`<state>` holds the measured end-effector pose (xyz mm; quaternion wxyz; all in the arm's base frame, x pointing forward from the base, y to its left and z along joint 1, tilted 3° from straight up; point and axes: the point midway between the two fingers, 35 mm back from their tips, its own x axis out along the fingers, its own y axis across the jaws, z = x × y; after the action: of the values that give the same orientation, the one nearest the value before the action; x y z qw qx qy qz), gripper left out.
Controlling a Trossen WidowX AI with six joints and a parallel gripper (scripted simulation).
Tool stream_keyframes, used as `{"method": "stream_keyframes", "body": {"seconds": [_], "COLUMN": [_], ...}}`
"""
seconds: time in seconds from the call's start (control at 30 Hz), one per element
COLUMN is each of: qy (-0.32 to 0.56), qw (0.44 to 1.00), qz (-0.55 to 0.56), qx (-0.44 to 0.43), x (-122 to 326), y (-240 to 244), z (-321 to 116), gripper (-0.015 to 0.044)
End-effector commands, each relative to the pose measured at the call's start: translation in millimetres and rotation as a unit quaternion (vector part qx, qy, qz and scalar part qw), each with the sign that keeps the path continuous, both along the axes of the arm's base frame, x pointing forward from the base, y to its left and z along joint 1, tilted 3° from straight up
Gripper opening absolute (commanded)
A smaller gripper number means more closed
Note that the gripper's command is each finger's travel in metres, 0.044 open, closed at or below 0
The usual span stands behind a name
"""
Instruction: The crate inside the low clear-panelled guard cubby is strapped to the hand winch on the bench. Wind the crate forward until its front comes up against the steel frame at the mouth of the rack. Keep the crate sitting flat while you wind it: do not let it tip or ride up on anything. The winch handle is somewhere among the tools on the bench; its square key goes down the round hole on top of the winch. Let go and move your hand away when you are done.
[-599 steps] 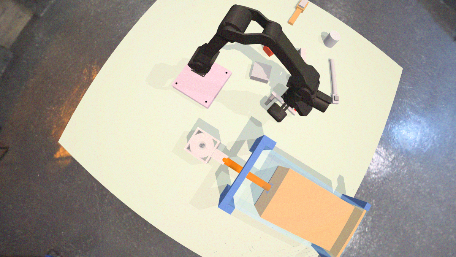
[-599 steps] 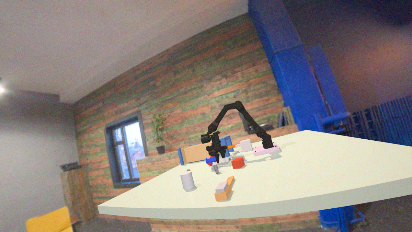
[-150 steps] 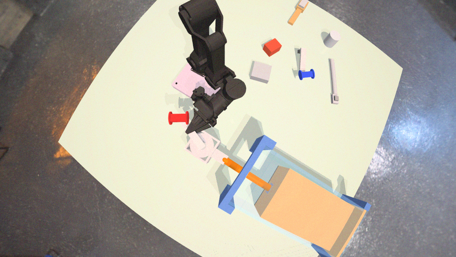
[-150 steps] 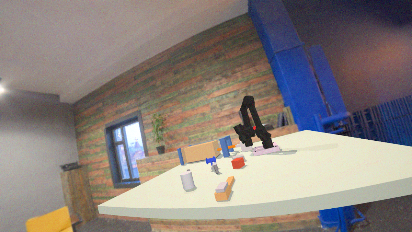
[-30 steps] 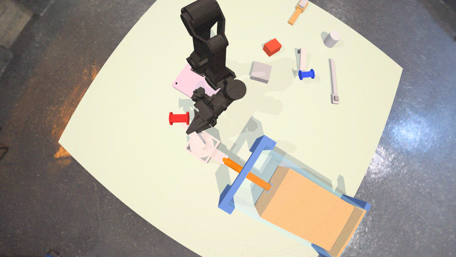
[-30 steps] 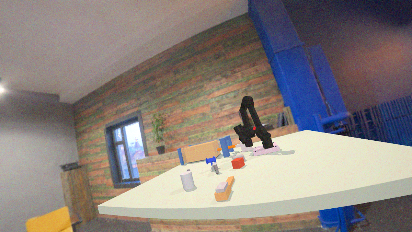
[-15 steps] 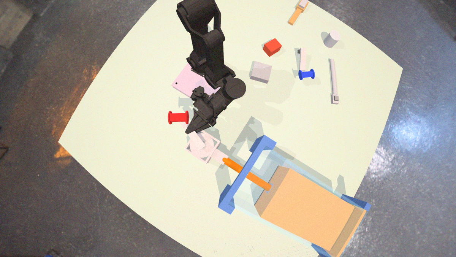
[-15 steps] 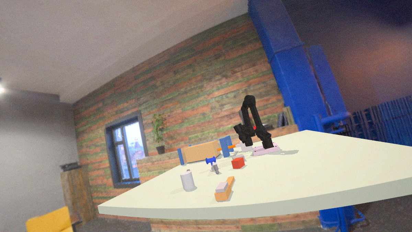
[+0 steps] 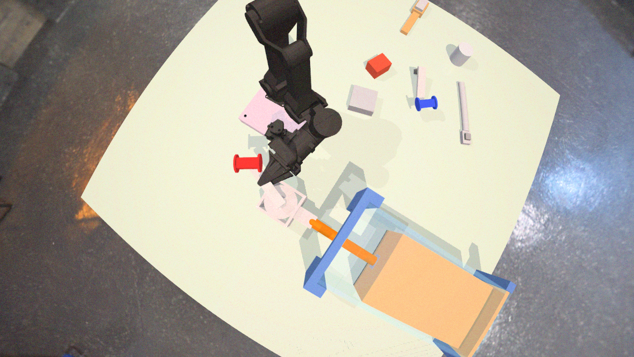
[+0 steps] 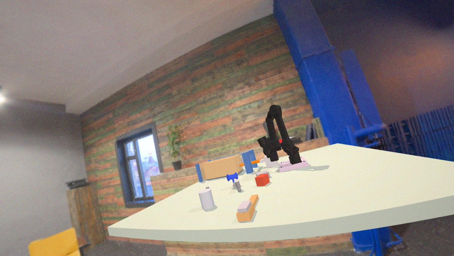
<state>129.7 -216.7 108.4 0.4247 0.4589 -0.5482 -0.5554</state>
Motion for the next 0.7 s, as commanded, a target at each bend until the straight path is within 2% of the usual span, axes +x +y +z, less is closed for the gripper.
{"method": "stream_keyframes", "body": {"seconds": [0.0, 0.67], "qy": [0.0, -0.01], "qw": [1.0, 1.0], "qz": [-0.001, 0.008], "qx": [-0.001, 0.006], "x": [-0.4, 5.4], "y": [0.0, 6.3], "z": [0.6, -5.8], "gripper": [0.024, 0.024]}}
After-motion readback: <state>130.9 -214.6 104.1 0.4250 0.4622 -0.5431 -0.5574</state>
